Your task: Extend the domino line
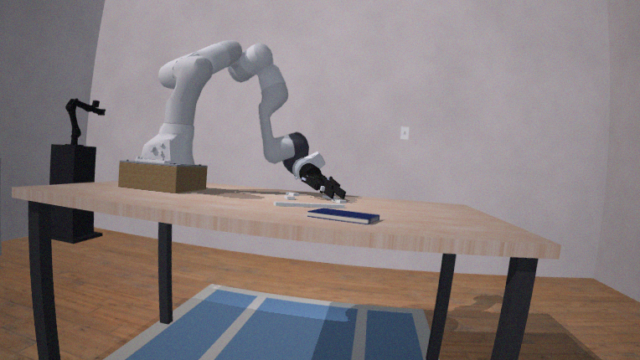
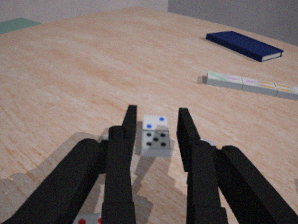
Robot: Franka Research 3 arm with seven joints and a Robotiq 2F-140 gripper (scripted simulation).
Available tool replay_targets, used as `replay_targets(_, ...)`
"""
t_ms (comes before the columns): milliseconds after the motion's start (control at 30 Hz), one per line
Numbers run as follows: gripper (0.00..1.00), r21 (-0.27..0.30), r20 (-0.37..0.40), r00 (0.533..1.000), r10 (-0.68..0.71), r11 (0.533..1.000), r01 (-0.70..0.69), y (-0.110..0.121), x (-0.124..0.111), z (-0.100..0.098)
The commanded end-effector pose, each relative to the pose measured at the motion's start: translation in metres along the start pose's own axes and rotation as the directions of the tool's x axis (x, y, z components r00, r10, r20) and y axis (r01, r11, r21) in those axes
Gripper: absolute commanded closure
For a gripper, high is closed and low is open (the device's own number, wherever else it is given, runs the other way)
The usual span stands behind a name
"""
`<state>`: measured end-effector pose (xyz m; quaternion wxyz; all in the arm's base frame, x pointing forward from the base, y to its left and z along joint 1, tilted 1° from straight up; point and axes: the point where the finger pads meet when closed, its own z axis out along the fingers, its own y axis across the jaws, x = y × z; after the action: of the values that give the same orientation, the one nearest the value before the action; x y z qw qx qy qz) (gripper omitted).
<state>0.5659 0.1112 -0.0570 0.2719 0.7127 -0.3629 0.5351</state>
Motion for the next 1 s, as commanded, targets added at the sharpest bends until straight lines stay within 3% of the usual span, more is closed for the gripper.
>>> replay_targets(0,0.67,-0.003,0.005,1.0,0.007,1.0,-0.007,0.0007,-0.002,-0.0001)
replay_targets(967,0.67,-0.003,0.005,1.0,0.007,1.0,-0.007,0.0007,0.0004,-0.0069)
